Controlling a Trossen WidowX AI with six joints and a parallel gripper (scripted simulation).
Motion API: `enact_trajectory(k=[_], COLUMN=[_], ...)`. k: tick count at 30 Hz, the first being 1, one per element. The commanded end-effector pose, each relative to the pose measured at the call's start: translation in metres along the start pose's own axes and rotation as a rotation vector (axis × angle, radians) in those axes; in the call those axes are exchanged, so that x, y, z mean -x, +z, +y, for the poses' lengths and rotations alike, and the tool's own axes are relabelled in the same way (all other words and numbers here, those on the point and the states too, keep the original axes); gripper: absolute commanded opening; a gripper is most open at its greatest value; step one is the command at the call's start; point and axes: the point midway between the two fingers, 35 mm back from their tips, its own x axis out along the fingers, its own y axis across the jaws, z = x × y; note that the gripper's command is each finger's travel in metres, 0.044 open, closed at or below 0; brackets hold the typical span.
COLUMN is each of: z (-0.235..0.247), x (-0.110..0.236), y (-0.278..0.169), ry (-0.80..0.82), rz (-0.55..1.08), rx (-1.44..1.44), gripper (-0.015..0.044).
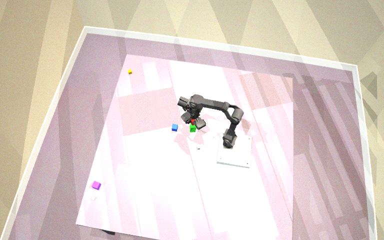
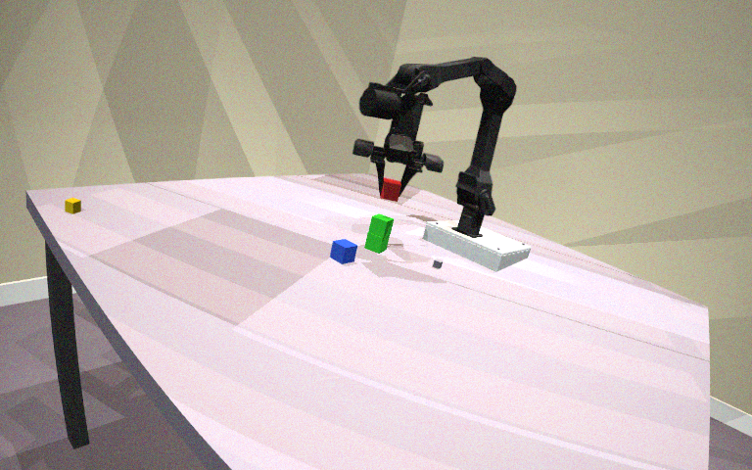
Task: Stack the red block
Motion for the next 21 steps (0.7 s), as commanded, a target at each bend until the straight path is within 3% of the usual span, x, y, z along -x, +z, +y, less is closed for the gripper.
enact_trajectory(k=[1, 21], z=[-0.002, -0.001], x=[-0.008, -0.045], y=[-0.002, -0.001], ry=[-0.004, -0.003], rz=[0.003, 0.003], rx=[0.009, 0.009], gripper=[0.0, 0.0])
